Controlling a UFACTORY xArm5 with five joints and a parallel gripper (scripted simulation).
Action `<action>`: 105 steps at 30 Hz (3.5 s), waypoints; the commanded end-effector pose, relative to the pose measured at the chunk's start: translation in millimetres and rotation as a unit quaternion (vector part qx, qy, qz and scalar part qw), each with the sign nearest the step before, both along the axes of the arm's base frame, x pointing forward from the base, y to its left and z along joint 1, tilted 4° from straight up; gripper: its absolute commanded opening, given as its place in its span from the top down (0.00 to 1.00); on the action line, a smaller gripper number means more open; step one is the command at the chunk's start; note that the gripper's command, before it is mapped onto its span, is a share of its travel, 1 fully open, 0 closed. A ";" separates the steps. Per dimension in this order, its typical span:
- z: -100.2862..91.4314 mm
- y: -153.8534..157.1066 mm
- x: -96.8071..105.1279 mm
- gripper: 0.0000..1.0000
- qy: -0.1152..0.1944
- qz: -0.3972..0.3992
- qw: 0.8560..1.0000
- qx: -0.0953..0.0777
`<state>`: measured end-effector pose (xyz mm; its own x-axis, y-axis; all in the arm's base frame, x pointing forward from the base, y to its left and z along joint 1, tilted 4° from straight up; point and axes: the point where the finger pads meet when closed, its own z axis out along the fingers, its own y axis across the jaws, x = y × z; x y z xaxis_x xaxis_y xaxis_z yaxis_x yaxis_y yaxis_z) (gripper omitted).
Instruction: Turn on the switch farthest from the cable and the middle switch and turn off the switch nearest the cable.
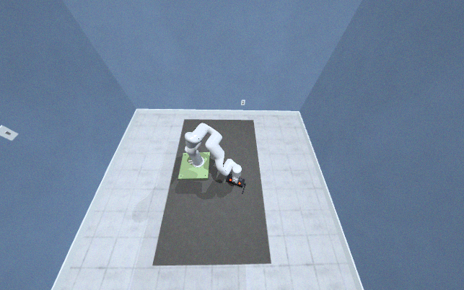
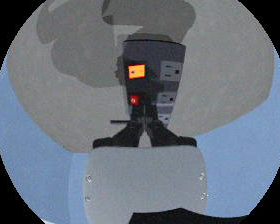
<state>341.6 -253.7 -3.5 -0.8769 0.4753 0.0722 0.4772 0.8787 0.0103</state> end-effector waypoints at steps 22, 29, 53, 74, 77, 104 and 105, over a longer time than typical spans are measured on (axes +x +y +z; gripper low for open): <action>1.1 -0.8 1.2 1.00 -0.001 0.000 1.000 -0.001; 1.1 -0.8 1.2 1.00 -0.001 0.000 1.000 -0.001; -3.8 1.6 2.4 1.00 0.000 -0.008 1.000 -0.001; -7.6 1.0 0.3 1.00 -0.002 0.001 1.000 -0.001; -7.6 1.0 0.3 1.00 -0.002 0.001 1.000 -0.001; 27.6 0.4 3.6 1.00 -0.001 -0.002 1.000 -0.001; 27.6 0.4 3.6 1.00 -0.001 -0.002 1.000 -0.001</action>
